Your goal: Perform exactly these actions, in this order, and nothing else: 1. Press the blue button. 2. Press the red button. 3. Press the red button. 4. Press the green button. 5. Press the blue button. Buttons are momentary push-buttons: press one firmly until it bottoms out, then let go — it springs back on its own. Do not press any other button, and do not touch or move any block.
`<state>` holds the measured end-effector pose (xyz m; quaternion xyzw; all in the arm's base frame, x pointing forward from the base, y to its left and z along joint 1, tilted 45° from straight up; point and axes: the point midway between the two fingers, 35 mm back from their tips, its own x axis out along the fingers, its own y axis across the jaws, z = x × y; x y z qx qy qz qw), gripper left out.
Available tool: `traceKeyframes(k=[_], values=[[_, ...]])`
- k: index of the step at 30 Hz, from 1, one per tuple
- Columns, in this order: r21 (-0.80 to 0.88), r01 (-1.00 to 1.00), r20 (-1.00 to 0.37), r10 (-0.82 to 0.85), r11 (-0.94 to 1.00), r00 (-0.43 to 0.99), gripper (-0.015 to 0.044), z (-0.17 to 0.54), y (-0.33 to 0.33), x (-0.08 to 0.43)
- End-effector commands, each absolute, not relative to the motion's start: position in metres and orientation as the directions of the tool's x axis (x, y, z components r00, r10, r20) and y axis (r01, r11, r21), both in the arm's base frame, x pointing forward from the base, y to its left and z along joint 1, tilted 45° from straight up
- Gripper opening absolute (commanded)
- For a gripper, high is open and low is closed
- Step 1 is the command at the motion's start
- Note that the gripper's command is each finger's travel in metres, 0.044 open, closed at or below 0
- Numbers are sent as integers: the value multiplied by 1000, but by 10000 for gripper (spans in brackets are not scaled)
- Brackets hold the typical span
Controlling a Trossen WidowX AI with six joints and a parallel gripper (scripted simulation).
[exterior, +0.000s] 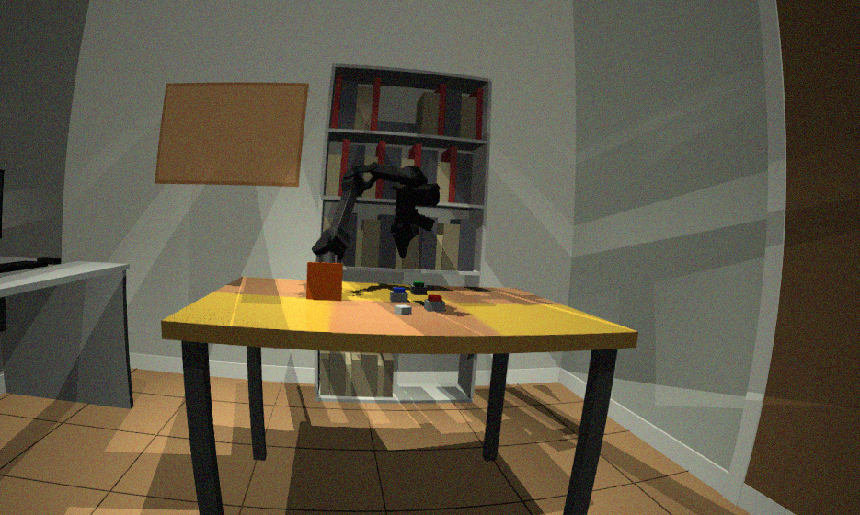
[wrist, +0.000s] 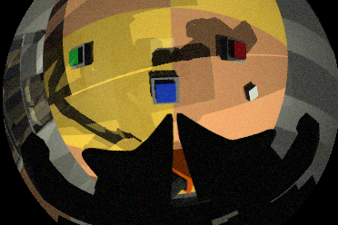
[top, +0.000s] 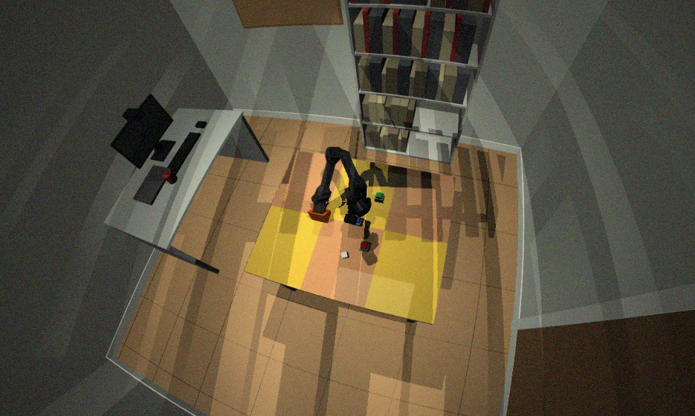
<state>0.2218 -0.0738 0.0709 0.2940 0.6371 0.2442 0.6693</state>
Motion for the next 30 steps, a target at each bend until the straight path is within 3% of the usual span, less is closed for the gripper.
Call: traceKeyframes(k=[1,12,30], values=[[701,51,-713,697,712,75,20,56,-101,242],[697,39,-716,694,716,72,20,-22,-177,291],[699,38,-715,696,714,73,20,-70,-129,296]])
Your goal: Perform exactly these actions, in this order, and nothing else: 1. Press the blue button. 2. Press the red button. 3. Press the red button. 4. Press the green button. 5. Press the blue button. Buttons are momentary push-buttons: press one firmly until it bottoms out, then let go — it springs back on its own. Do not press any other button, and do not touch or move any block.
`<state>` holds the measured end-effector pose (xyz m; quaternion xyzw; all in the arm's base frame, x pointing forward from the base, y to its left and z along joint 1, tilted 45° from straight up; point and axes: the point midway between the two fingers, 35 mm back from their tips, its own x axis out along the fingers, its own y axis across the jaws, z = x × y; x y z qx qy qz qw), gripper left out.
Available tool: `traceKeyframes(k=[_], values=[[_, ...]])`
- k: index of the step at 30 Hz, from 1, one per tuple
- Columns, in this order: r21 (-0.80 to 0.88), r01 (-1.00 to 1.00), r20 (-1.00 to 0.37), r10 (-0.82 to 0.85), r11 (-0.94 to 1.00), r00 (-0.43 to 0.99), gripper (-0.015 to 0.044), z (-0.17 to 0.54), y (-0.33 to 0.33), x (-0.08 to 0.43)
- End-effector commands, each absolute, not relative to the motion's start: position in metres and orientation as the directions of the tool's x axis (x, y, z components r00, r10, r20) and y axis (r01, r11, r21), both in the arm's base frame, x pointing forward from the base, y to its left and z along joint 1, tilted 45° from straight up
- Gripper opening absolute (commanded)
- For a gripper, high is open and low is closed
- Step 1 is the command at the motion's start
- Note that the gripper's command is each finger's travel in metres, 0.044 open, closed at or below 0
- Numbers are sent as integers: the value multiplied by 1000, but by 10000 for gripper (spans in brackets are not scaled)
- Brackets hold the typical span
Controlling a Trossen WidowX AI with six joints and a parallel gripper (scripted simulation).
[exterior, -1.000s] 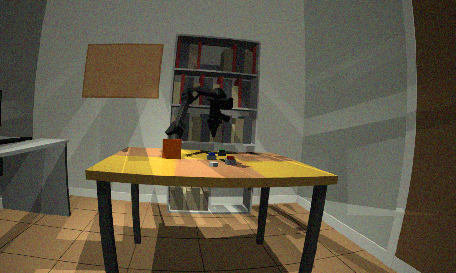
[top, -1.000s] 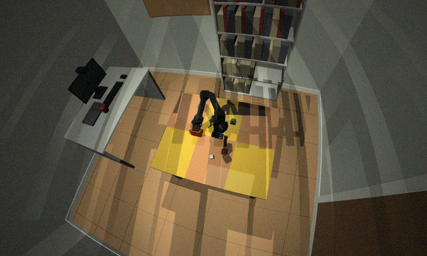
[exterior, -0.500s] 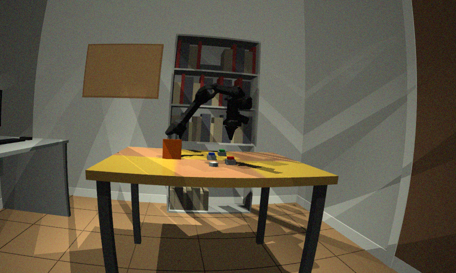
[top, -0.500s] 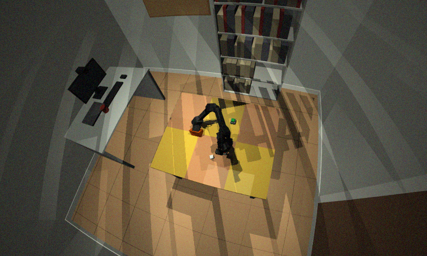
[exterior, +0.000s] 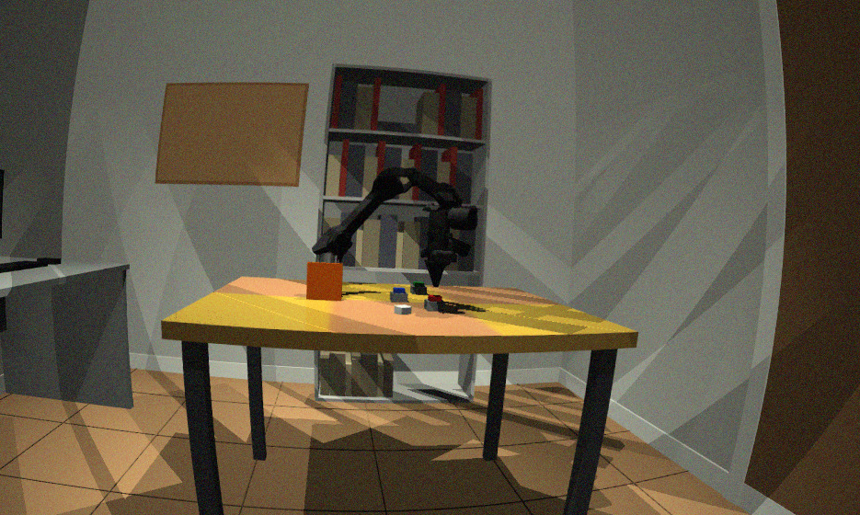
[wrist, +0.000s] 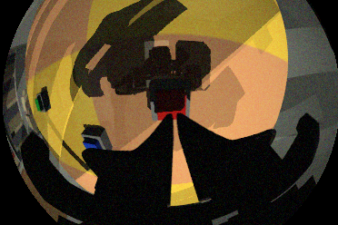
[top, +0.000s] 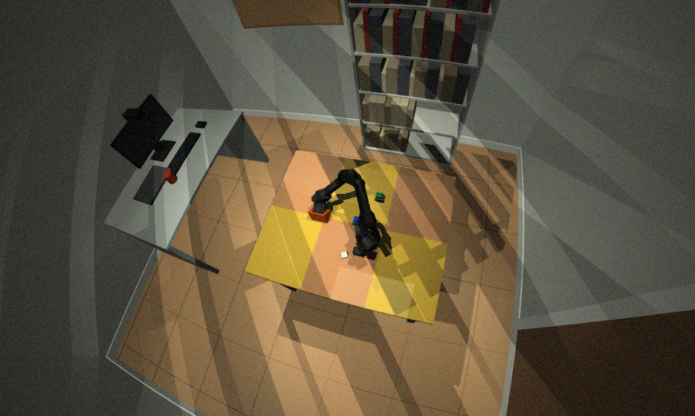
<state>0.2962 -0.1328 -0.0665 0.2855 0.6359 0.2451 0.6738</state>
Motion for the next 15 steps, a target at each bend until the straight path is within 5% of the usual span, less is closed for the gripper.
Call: traceKeyframes(k=[1,15], values=[[699,38,-715,696,714,73,20,-71,-128,296],[700,38,-714,697,713,74,20,-87,-112,298]])
